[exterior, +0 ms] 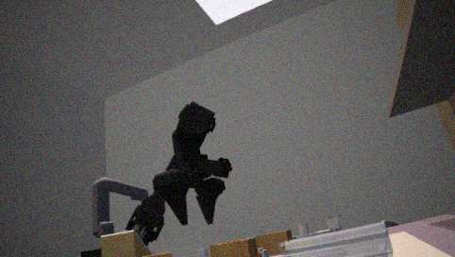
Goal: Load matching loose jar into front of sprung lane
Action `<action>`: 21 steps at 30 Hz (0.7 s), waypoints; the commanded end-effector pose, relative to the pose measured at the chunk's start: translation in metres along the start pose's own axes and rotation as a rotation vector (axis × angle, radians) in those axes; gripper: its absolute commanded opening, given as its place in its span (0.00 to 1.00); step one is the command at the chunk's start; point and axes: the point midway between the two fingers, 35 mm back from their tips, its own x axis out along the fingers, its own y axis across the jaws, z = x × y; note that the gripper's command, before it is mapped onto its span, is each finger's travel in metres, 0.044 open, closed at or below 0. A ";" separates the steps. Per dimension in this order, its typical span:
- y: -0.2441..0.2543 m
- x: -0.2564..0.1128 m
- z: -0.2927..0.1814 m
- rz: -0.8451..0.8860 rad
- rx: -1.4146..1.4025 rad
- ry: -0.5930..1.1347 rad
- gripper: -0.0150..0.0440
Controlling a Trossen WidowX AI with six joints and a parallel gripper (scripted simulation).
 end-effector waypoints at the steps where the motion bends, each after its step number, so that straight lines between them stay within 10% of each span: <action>1: 0.005 0.007 0.001 0.027 -0.070 0.034 1.00; 21: 0.007 0.060 -0.006 0.028 -0.070 0.034 1.00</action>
